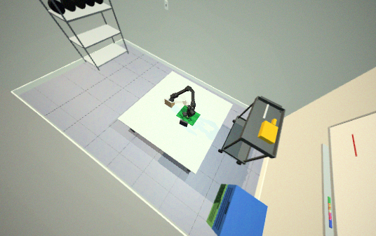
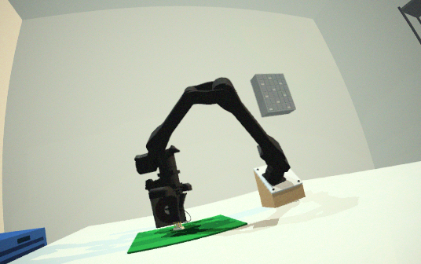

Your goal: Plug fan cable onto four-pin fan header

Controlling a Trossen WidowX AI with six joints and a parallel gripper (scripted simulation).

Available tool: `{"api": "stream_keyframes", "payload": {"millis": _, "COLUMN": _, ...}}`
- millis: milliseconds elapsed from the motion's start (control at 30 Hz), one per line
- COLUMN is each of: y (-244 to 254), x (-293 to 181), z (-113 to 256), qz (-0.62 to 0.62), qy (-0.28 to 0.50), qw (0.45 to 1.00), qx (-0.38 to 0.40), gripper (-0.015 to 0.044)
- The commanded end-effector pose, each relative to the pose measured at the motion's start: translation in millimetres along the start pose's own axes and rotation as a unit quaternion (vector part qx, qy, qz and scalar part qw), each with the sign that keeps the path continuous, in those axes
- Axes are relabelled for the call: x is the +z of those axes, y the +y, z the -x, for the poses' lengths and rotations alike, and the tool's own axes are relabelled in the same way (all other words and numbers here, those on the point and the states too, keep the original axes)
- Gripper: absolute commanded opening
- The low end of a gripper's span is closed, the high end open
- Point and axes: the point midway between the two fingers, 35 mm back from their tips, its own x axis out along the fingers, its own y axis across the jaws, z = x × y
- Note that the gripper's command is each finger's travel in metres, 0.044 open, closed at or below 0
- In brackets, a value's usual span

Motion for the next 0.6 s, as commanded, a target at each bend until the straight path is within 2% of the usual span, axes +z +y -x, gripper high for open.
{"api": "stream_keyframes", "payload": {"millis": 0, "y": 1.0, "x": 0.5, "z": -0.3, "qz": -0.002, "qy": 0.000, "qw": 1.000, "qx": 0.003, "gripper": 0.0000}}
{"api": "stream_keyframes", "payload": {"millis": 567, "y": -0.1, "x": -0.2, "z": -3.6, "qz": -0.002, "qy": 0.000, "qw": 1.000, "qx": 0.003, "gripper": 0.0000}}
